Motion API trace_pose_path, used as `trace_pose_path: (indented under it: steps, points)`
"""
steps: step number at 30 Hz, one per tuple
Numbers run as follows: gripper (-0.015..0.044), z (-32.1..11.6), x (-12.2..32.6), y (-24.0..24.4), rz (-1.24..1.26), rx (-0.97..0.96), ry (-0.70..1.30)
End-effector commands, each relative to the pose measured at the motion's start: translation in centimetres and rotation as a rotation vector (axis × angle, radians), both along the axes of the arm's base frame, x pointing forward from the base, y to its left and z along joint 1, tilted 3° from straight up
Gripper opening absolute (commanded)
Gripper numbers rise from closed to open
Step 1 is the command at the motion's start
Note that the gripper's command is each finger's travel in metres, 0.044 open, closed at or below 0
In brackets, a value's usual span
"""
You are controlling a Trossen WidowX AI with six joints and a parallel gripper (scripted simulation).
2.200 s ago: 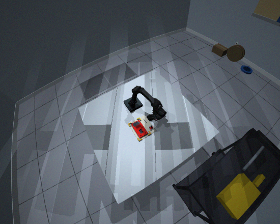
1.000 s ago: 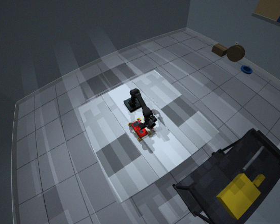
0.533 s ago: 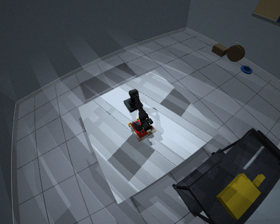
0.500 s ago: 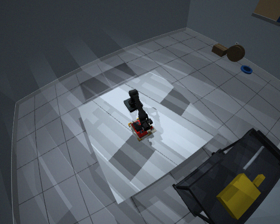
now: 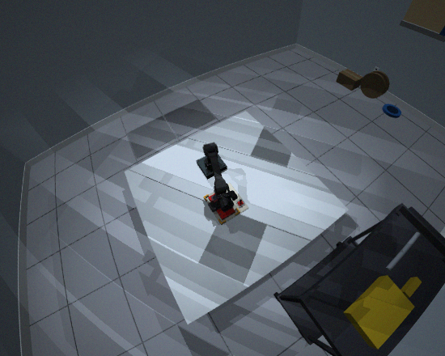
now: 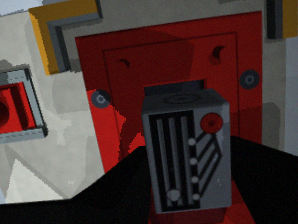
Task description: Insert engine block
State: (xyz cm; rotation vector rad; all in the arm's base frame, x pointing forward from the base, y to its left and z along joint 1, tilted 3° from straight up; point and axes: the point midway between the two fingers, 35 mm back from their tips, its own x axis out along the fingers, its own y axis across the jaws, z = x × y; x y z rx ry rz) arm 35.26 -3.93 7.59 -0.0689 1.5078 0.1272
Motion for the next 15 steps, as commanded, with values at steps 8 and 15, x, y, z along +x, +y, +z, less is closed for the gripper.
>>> trace_pose_path:
  steps: [8, 15]
  points:
    - [0.0160, -0.20, -0.18, -0.01, 0.023, 0.005, 0.002]
    - [0.0160, -0.20, -0.14, 0.01, 0.014, 0.006, 0.002]
